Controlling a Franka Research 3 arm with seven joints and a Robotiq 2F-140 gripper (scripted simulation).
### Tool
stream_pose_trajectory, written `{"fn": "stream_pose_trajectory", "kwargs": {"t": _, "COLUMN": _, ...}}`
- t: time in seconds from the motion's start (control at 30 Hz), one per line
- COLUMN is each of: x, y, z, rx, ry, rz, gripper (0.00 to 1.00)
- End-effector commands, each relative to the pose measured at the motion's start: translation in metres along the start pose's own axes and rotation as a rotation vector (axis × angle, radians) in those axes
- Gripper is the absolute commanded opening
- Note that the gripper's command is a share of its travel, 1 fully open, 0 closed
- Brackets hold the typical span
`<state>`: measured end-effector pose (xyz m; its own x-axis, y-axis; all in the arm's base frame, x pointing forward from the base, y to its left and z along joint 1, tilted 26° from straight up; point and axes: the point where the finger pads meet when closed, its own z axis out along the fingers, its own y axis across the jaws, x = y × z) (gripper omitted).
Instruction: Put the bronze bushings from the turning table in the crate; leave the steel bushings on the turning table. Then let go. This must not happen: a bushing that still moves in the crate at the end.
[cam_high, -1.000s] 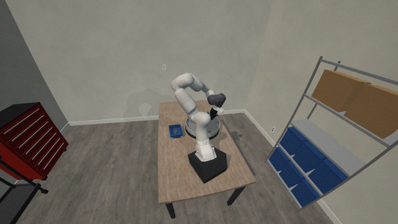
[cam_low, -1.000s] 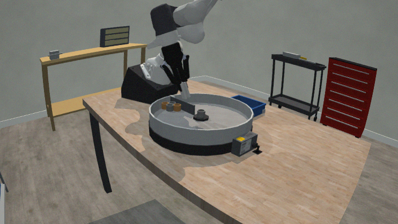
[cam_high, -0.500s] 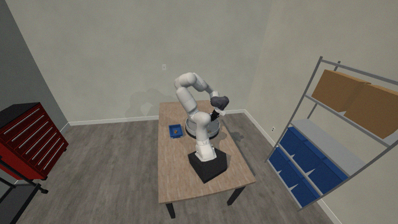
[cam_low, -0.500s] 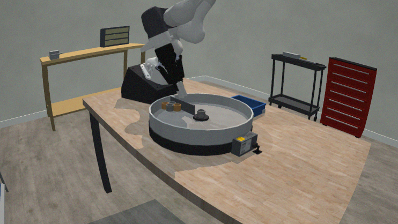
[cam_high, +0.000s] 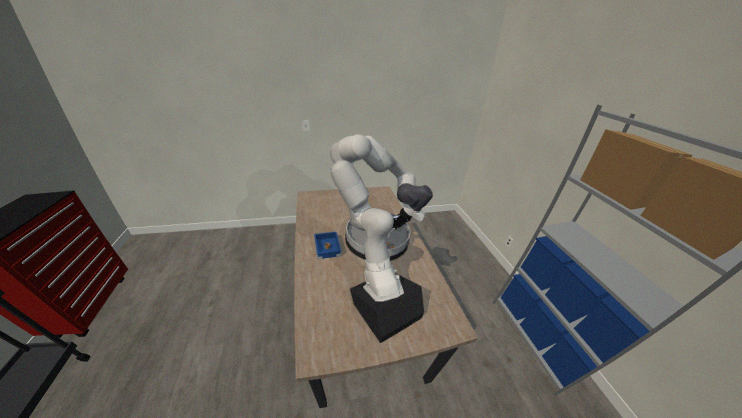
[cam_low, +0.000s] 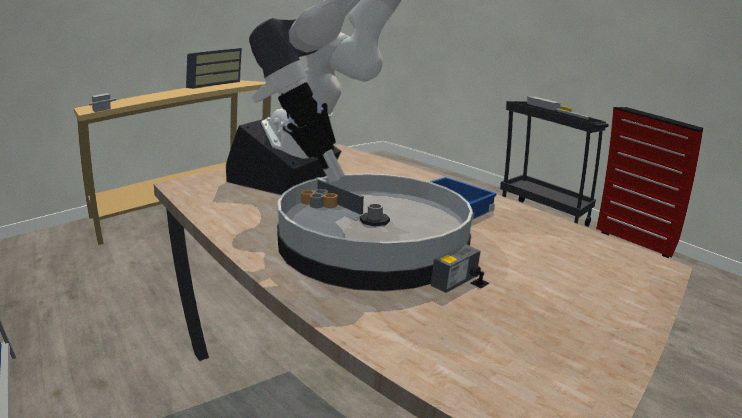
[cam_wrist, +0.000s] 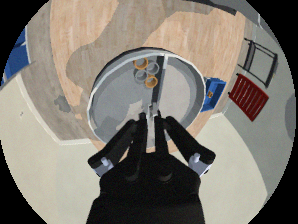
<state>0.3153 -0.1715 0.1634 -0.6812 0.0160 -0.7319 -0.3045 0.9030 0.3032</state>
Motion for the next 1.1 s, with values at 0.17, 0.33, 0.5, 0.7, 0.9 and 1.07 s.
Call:
{"fn": "stream_pose_trajectory", "kwargs": {"t": 0.17, "x": 0.007, "y": 0.005, "z": -0.001, "rx": -0.019, "ry": -0.071, "rz": -0.211, "gripper": 0.06}}
{"fn": "stream_pose_trajectory", "kwargs": {"t": 0.33, "x": 0.012, "y": 0.006, "z": -0.002, "rx": -0.017, "ry": -0.101, "rz": -0.258, "gripper": 0.06}}
{"fn": "stream_pose_trajectory", "kwargs": {"t": 0.5, "x": 0.017, "y": 0.007, "z": -0.004, "rx": -0.011, "ry": -0.133, "rz": -0.308, "gripper": 0.06}}
{"fn": "stream_pose_trajectory", "kwargs": {"t": 0.7, "x": 0.022, "y": 0.009, "z": -0.005, "rx": -0.001, "ry": -0.170, "rz": -0.367, "gripper": 0.06}}
{"fn": "stream_pose_trajectory", "kwargs": {"t": 0.9, "x": 0.027, "y": 0.011, "z": -0.007, "rx": 0.013, "ry": -0.206, "rz": -0.423, "gripper": 0.06}}
{"fn": "stream_pose_trajectory", "kwargs": {"t": 1.07, "x": 0.030, "y": 0.012, "z": -0.007, "rx": 0.024, "ry": -0.229, "rz": -0.460, "gripper": 0.06}}
